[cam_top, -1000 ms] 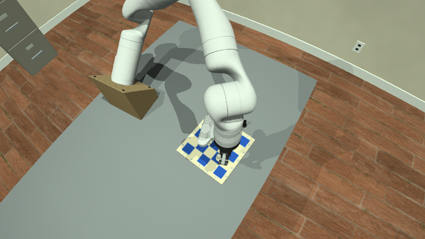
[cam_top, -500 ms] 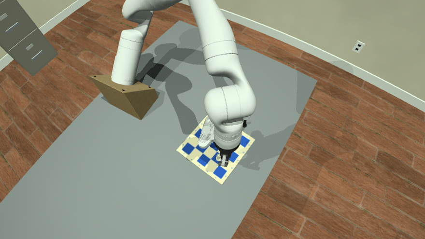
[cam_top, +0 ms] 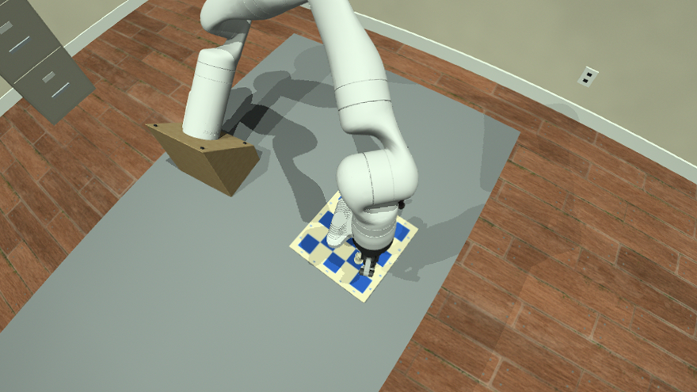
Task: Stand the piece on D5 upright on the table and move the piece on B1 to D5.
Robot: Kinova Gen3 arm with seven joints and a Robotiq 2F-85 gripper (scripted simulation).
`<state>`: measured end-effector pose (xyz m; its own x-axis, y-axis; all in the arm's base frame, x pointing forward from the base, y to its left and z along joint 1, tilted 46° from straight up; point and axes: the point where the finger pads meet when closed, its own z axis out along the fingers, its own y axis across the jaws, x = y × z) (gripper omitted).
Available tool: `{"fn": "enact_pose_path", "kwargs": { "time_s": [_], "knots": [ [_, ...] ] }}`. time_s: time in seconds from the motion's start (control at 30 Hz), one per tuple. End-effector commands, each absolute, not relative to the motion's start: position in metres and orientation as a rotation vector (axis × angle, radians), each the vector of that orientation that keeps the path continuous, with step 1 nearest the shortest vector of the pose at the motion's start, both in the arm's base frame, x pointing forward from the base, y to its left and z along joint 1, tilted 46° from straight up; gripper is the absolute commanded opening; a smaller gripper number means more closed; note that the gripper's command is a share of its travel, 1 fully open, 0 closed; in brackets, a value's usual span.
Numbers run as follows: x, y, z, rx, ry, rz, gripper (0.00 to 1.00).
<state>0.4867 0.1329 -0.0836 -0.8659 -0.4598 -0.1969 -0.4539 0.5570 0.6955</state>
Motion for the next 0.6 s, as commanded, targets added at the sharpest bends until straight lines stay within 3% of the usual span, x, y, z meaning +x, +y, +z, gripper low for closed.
{"fn": "enact_pose_path", "kwargs": {
  "time_s": [0.0,0.57],
  "knots": [
    [0.4858,0.1345,-0.0856,0.811,-2.764,-1.232,0.34],
    [0.4834,0.1444,-0.0956,0.811,-2.764,-1.232,0.34]
  ]
}}
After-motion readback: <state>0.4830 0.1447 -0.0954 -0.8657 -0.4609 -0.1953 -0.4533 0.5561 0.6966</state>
